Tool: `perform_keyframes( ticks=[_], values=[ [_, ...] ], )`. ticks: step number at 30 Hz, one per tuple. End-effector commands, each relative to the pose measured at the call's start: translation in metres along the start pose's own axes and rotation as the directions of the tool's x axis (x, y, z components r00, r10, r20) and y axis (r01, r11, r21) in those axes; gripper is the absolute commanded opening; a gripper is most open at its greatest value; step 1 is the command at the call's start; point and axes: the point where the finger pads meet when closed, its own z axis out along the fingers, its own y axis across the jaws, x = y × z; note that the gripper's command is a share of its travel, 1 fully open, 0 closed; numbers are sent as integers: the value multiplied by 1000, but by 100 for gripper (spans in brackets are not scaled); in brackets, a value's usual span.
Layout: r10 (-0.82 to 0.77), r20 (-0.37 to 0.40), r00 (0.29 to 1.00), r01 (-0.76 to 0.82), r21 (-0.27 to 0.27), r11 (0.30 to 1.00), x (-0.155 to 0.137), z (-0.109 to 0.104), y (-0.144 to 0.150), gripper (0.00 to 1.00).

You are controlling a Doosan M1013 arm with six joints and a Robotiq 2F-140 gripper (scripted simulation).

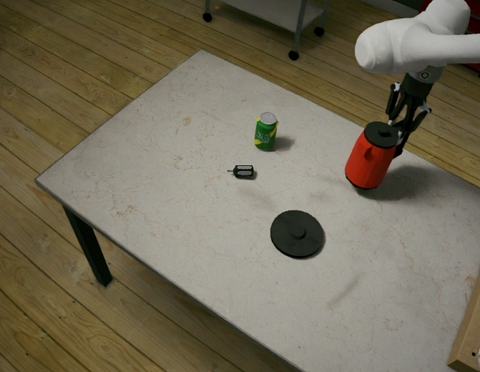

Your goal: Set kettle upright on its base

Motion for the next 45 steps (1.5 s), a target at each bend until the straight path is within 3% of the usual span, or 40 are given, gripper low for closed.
perform_keyframes(
  ticks=[1, 25, 45],
  values=[
    [0, 0, 1000, 0, 1, 1000, 0, -1, 0, 10],
    [0, 0, 1000, 0, 1, 1000, -3, -1, 0, 10],
    [0, 0, 1000, 0, 1, 1000, -26, -1, 3, 10]
  ],
)
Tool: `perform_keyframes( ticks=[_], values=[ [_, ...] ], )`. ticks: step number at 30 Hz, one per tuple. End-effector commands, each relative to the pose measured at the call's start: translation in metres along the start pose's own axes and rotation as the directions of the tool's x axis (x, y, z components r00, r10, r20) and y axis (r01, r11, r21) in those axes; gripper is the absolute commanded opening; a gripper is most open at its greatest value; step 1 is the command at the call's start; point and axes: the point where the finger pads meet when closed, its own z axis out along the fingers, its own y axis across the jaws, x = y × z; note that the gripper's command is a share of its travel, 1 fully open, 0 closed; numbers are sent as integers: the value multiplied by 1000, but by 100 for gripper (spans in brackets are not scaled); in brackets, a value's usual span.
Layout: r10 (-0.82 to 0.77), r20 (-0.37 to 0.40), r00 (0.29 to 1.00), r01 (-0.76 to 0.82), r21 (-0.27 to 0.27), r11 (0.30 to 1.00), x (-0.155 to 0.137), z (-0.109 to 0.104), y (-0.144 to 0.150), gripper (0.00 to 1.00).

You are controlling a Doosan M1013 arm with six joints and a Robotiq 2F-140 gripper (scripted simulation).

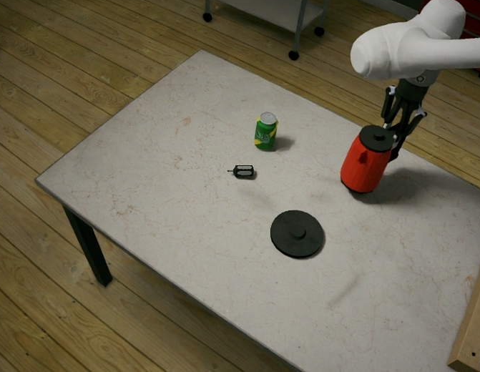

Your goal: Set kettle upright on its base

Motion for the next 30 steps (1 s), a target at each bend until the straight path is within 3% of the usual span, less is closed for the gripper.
perform_keyframes(
  ticks=[1, 30],
  values=[
    [0, 0, 1000, 0, 1, 1000, -4, -1, 0, 10],
    [0, 0, 1000, 0, 1, 1000, -75, -1, 11, 10]
  ],
)
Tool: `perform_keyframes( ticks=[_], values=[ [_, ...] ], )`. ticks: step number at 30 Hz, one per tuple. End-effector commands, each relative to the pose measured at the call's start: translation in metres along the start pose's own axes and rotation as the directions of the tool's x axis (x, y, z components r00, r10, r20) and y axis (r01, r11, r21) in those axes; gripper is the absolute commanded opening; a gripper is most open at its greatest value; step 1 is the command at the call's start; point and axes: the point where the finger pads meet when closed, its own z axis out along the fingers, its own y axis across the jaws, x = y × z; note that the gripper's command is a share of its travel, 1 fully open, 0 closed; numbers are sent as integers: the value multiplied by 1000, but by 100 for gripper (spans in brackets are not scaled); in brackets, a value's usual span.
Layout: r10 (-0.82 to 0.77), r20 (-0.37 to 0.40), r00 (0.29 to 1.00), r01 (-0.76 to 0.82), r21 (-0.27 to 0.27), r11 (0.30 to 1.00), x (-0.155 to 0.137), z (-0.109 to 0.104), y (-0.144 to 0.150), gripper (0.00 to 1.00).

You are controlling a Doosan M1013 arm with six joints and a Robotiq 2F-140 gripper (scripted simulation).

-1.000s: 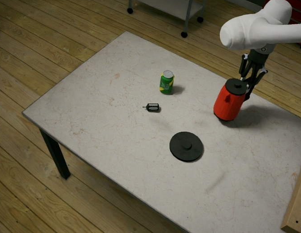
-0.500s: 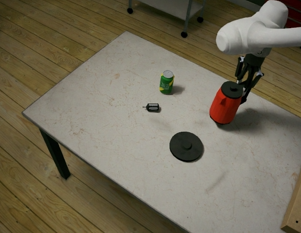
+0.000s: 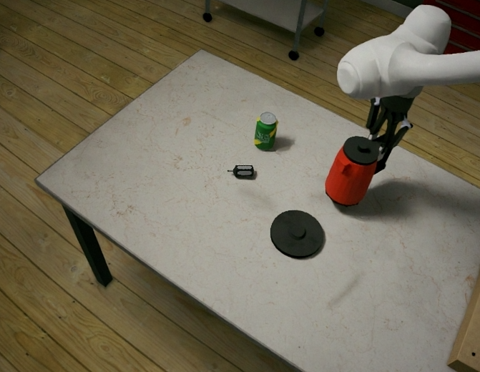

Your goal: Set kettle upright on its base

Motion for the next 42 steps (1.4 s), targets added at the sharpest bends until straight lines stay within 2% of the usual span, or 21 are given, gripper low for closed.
perform_keyframes(
  ticks=[1, 42],
  values=[
    [0, 0, 1000, 0, 1, 1000, -9, -1, 1, 10],
    [0, 0, 1000, 0, 1, 1000, -136, -1, 20, 10]
  ],
)
